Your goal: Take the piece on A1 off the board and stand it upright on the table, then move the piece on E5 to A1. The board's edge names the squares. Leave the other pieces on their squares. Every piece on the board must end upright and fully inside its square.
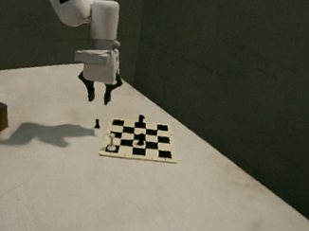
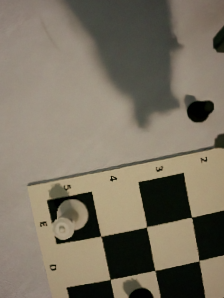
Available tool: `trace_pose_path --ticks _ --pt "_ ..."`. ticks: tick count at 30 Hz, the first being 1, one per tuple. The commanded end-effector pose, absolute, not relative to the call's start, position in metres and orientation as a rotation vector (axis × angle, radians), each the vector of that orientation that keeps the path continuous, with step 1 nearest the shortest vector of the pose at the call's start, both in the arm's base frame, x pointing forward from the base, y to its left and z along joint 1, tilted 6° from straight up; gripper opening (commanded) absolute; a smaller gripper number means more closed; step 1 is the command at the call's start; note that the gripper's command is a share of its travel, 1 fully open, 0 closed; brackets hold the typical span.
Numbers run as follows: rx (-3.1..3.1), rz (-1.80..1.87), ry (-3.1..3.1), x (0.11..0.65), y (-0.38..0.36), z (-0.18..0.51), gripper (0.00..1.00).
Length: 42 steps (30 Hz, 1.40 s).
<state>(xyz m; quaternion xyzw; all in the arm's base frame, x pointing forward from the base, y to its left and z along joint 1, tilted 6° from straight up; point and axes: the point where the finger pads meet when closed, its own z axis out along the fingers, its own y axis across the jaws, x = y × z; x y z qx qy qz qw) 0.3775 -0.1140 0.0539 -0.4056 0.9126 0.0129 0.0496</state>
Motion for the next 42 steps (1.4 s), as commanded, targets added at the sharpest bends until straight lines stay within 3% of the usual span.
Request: trace_pose_path --ticks 1,27,42 --pt "-1.235 0.036 2.778 0.378 -0.114 0.057 1.0" --pt "-1.206 0.038 2.791 0.378 -0.115 0.057 1.0" --pt "-0.704 0.064 2.963 0.38 -0.126 0.058 1.0"
